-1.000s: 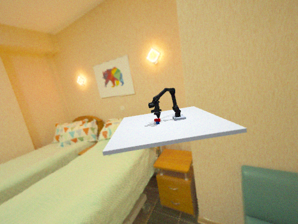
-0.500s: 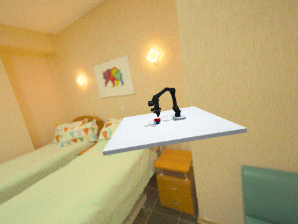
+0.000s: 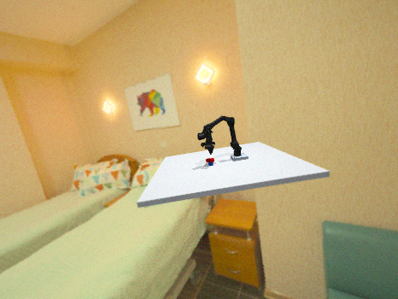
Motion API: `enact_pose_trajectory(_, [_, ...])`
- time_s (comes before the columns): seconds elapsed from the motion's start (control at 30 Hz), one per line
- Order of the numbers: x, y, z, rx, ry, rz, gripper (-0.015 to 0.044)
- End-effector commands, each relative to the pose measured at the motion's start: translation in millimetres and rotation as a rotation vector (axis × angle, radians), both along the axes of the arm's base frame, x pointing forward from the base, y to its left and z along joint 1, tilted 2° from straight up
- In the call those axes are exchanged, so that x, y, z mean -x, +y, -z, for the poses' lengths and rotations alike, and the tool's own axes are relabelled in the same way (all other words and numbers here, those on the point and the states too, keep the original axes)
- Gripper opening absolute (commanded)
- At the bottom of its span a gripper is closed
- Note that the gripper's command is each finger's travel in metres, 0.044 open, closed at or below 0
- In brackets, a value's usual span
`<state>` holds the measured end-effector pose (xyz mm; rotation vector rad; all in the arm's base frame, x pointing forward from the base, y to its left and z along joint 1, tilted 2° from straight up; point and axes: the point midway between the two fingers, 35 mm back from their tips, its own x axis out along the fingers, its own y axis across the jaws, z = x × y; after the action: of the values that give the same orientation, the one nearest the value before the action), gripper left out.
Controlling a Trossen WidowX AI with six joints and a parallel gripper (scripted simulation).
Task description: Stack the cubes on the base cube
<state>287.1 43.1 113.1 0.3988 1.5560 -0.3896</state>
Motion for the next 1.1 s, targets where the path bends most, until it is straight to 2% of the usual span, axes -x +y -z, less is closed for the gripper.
enact_pose_trajectory(0.0, [-2, 0, -5, -0.001, -0.008, -0.003, 0.0205])
enact_pose_trajectory(0.13, [-2, 0, -5, -0.001, -0.008, -0.003, 0.0205])
enact_pose_trajectory(0.37, [0, 0, -11, 0.000, -0.001, 0.000, 0.0389])
enact_pose_trajectory(0.4, [0, 0, -12, 0.000, -0.001, 0.000, 0.0400])
enact_pose_trajectory(0.6, [1, 2, -10, 0.000, 0.006, 0.001, 0.0400])
enact_pose_trajectory(0.87, [8, 103, -15, -0.008, 0.006, 0.000, 0.0400])
enact_pose_trajectory(1.07, [10, 112, -15, -0.009, 0.007, 0.000, 0.0400])
